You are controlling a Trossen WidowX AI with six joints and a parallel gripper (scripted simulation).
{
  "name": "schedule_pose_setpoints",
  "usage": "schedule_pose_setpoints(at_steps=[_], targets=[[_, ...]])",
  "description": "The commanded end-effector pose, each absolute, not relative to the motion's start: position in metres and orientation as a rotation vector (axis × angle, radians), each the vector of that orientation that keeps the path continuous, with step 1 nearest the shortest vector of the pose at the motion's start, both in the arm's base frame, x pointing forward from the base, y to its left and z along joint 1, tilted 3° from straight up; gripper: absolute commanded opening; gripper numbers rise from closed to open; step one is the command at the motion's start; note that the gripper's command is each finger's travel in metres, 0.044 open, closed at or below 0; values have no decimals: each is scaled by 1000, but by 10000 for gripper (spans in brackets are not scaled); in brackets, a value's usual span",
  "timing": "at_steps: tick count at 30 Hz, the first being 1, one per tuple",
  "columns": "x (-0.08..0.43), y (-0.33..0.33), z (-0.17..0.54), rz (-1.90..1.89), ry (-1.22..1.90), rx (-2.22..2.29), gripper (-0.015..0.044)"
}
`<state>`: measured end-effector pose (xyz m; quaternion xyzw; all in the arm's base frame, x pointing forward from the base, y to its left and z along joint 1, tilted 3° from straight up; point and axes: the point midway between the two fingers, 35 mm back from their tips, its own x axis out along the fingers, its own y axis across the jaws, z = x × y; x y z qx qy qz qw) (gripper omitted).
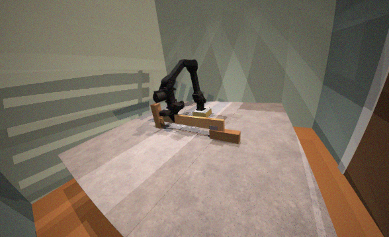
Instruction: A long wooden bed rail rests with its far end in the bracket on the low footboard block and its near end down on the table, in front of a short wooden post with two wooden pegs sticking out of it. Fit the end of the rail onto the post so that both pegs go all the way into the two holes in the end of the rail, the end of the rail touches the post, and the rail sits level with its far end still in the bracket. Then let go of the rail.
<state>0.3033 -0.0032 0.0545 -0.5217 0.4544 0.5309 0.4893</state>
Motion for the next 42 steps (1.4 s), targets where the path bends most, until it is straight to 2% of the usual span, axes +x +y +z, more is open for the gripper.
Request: schedule_pose_setpoints(at_steps=[1, 42], targets=[[305, -5, 56, 1285, 1100, -1272, 0], [306, -18, 56, 1284, 1100, -1273, 0]])
